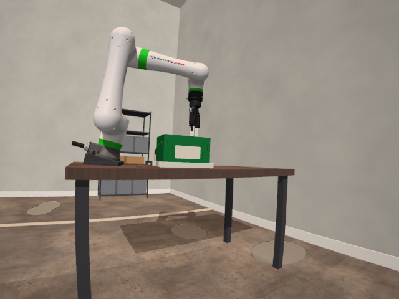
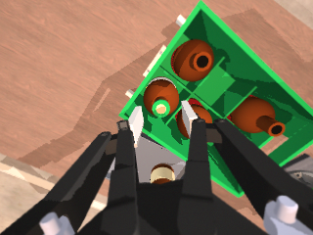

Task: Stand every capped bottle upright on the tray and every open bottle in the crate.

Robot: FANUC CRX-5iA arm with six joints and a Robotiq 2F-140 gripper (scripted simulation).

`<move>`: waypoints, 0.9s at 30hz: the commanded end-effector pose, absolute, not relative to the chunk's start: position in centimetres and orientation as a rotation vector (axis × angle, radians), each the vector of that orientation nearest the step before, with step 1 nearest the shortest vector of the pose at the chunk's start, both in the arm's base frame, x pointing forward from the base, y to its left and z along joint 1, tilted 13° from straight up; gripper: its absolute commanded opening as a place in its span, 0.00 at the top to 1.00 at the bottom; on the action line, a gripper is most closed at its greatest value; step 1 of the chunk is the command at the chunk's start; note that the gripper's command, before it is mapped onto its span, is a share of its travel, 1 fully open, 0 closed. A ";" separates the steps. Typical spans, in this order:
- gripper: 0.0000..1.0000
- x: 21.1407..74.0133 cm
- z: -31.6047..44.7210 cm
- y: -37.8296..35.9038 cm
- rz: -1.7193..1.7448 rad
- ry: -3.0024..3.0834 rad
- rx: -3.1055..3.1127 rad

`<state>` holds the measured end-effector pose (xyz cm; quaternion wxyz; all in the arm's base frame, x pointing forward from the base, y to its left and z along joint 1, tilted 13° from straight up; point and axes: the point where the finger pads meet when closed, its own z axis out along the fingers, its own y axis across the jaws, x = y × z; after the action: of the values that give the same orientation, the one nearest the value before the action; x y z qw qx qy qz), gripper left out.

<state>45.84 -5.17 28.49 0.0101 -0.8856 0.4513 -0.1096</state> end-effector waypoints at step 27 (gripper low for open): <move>0.62 46.3 26.3 -5.2 -0.343 1.409 -2.764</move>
<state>46.28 -5.18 26.26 0.0101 -0.8856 0.4513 -0.1096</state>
